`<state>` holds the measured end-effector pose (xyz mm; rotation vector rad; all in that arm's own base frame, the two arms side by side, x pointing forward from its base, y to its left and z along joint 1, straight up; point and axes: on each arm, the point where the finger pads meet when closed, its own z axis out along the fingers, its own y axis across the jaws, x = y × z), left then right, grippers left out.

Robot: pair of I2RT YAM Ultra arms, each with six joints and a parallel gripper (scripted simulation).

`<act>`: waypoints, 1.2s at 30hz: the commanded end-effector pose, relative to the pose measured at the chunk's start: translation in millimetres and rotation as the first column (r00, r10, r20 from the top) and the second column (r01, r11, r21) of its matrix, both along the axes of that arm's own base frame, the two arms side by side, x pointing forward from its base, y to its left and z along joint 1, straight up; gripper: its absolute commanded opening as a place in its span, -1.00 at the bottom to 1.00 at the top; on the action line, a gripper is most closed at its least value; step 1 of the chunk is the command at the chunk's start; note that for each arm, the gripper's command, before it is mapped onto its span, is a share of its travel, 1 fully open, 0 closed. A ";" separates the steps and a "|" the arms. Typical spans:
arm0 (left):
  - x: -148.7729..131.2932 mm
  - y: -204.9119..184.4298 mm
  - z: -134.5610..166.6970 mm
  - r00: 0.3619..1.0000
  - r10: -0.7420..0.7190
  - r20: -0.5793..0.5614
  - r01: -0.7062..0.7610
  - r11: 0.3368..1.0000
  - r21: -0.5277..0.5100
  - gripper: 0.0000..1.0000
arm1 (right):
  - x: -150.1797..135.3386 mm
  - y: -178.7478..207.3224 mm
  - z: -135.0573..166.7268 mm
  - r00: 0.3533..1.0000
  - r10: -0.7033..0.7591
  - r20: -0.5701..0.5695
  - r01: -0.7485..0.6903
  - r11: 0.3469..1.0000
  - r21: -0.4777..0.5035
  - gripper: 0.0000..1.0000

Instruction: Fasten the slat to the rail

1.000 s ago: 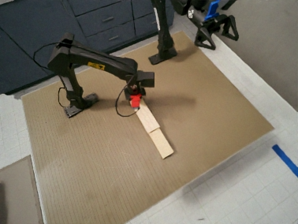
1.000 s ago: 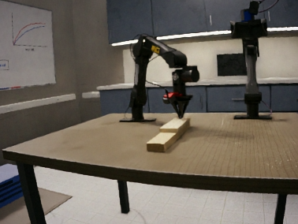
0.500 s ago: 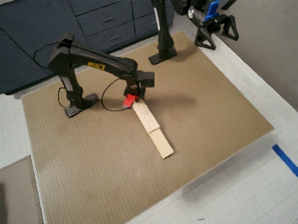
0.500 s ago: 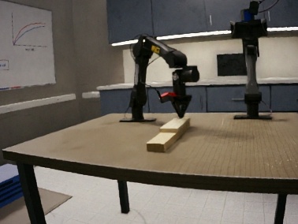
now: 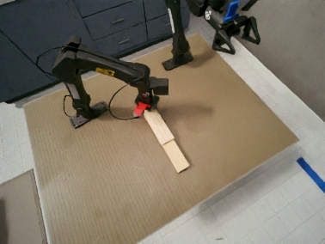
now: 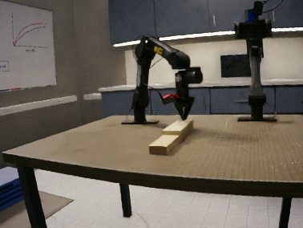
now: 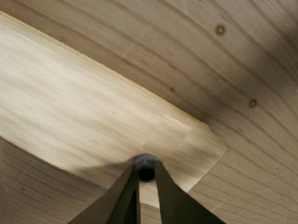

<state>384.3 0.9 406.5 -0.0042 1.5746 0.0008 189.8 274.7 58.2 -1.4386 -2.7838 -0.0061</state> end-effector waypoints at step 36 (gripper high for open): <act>-1.0 0.0 4.6 1.000 0.000 0.012 0.000 1.000 0.000 1.00 | 1.8 1.6 7.7 0.851 0.525 0.017 -0.526 0.851 0.002 -0.32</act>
